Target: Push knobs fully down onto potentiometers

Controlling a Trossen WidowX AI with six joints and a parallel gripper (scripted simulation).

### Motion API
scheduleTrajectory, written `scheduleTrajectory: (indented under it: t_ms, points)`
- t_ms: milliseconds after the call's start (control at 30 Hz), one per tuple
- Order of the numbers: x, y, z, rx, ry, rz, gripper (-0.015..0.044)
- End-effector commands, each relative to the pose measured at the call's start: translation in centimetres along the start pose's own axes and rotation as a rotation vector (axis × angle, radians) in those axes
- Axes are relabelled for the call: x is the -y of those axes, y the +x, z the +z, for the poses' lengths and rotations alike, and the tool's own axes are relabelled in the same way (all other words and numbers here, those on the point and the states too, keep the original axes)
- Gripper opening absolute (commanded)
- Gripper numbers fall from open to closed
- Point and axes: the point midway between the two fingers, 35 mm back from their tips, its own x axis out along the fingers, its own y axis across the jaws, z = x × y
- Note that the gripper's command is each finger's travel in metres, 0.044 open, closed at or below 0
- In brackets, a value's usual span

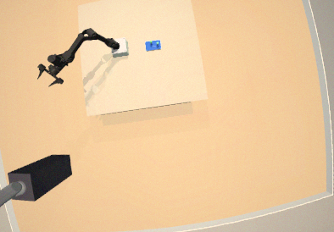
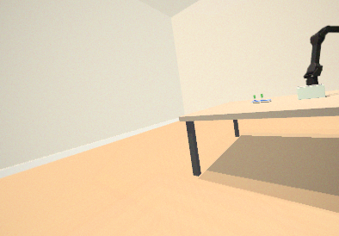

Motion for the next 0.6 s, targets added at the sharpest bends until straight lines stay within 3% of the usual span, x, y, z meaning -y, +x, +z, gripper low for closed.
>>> scheduleTrajectory:
  t_ms: [0,467,567]
  points:
    - [0.2,0.0,-0.1,0.0,-0.002,-0.004,0.0374]
    - [12.1,-1.5,-5.7,-0.068,-0.162,-0.272,0.0006]
    - [14.6,-2.4,-7.0,-0.091,-0.2,-0.328,0.0]
